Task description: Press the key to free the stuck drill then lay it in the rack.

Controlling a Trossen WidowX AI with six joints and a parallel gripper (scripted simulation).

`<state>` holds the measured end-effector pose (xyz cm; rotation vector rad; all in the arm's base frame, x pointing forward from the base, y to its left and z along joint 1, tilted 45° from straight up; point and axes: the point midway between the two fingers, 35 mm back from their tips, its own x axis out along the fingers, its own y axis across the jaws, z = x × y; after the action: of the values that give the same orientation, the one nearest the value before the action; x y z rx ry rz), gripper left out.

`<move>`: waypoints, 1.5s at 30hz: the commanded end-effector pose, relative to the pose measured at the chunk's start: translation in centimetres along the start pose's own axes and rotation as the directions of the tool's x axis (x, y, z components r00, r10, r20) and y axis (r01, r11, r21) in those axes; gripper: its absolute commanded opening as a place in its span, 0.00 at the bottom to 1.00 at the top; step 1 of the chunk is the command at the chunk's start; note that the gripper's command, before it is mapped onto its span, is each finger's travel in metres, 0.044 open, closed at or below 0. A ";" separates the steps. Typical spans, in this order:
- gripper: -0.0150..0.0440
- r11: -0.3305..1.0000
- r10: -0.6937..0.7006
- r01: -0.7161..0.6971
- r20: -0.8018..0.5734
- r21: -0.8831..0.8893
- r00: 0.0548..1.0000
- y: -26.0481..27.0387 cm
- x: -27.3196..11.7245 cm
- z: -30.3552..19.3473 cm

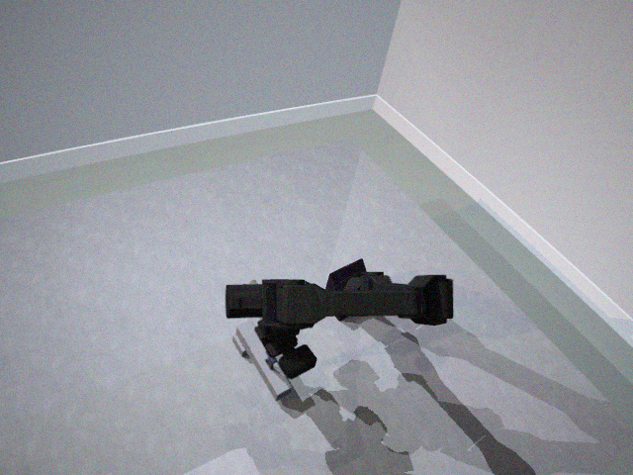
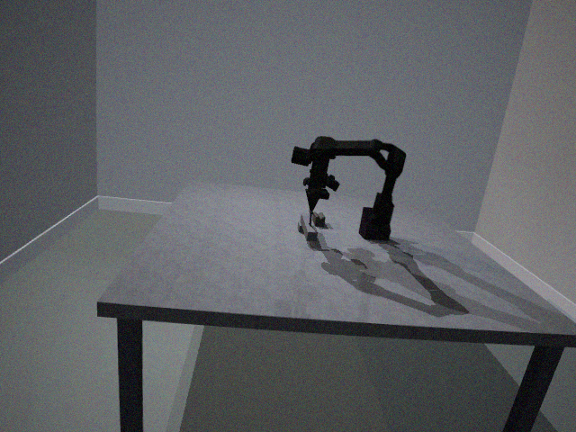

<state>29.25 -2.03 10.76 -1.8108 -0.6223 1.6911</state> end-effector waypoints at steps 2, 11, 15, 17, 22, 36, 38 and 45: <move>0.25 1.000 -0.013 0.012 0.041 0.015 0.999 -0.1 1.3 0.7; 0.25 1.000 -0.013 0.013 0.041 0.015 0.999 -0.1 1.6 0.8; 0.25 1.000 -0.013 0.013 0.041 0.015 0.999 -0.1 1.9 0.9; 0.25 1.000 -0.013 0.013 0.041 0.015 0.999 -0.1 2.0 0.9; 0.39 1.000 -0.012 0.011 0.040 0.015 0.999 0.0 1.1 0.6; 1.00 0.951 -0.006 0.014 0.027 -0.310 1.000 1.3 -3.8 -0.4; 1.00 0.875 -0.004 0.015 0.025 -0.485 1.000 2.0 -3.5 -0.5; 1.00 0.385 0.005 0.016 0.019 -0.923 1.000 4.4 -2.5 -1.0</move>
<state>29.67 -6.05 11.41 -2.2495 -1.3872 1.5798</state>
